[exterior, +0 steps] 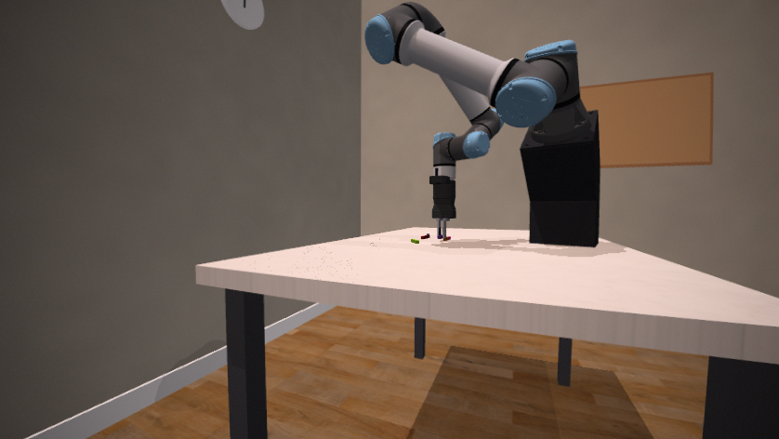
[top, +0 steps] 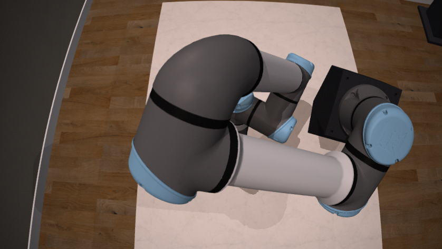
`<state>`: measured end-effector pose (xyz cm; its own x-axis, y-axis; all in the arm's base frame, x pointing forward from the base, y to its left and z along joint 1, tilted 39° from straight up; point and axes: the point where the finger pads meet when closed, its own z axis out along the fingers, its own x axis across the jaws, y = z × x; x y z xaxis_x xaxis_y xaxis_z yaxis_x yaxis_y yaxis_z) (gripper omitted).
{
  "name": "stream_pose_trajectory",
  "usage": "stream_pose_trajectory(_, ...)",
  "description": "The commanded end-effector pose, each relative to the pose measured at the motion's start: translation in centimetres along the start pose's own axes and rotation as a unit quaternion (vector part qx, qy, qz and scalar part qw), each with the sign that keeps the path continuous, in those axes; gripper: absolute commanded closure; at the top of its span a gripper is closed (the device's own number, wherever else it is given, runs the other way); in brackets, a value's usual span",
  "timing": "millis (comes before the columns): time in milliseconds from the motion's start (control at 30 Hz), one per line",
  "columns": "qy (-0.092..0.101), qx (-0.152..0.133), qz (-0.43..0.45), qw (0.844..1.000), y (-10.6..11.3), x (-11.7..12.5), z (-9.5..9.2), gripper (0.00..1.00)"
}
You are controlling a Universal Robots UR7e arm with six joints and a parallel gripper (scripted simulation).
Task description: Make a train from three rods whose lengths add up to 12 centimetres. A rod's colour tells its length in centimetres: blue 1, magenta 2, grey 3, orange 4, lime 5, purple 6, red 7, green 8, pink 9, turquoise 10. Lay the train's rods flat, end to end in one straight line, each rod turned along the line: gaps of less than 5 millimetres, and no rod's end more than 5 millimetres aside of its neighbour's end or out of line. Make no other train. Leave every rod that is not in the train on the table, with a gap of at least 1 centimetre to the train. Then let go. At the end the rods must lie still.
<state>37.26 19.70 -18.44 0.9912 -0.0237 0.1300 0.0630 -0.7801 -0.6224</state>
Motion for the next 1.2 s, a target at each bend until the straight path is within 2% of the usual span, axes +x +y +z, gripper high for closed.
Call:
stream_pose_trajectory(0,0.0,0.0,0.0,1.0,0.01,0.03,0.27,0.76)
stream_pose_trajectory(433,0.0,0.0,0.0,1.0,0.01,0.03,1.05,0.76)
stream_pose_trajectory(1167,0.0,0.0,0.0,1.0,0.01,0.03,1.07,0.76)
